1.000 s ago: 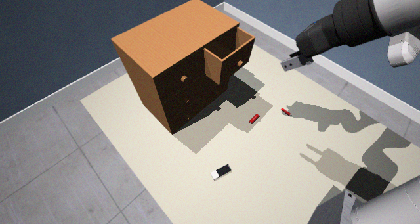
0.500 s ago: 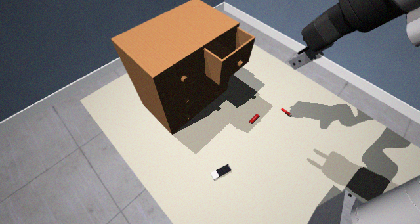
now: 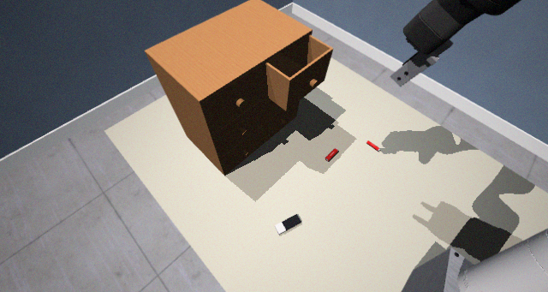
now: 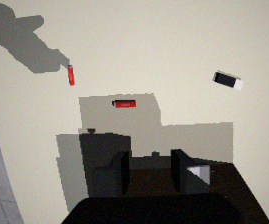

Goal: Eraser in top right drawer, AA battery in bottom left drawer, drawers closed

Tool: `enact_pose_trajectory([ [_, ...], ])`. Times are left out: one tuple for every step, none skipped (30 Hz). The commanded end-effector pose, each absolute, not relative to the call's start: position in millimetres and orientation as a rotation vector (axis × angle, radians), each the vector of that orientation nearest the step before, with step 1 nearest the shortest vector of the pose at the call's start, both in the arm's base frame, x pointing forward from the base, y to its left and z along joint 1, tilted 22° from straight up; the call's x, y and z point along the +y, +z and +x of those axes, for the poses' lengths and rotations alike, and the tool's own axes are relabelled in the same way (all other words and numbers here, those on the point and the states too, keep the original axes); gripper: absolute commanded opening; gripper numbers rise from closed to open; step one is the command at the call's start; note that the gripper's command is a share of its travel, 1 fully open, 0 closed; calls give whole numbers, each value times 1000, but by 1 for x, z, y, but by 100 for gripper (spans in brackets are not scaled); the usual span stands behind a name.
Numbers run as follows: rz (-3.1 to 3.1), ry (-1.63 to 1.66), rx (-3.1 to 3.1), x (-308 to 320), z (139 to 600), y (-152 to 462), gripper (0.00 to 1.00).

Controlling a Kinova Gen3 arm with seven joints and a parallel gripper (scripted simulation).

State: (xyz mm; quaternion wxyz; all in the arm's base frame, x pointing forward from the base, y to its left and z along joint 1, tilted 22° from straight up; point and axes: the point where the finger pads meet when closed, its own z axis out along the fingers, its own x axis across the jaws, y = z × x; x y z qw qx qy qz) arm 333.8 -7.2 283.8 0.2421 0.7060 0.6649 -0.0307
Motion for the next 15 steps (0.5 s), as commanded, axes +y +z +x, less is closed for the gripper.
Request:
enact_pose_trajectory([
  [1952,-132,1829,-7,332,289,67],
  [1961,-144,1832,-6,331,290,67],
  [1969,-156,1836,-5,330,292,67],
  [1977,-167,1840,-4,329,293,67],
  [1986,-179,1843,-3,328,295,67],
  [1994,-191,1846,-3,327,296,67],
  [2002,-202,1850,-2,326,298,67],
  [2010,-213,1853,-1,325,299,67],
  [2018,-225,1856,0,324,301,67],
  [2026,-237,1859,0,323,302,67],
  [2034,-247,1862,1,322,303,67],
  [2041,-258,1865,2,321,305,67],
  [2041,-258,1865,2,321,305,67],
  [2041,-258,1865,2,321,305,67],
  [2048,-268,1868,2,320,306,67],
])
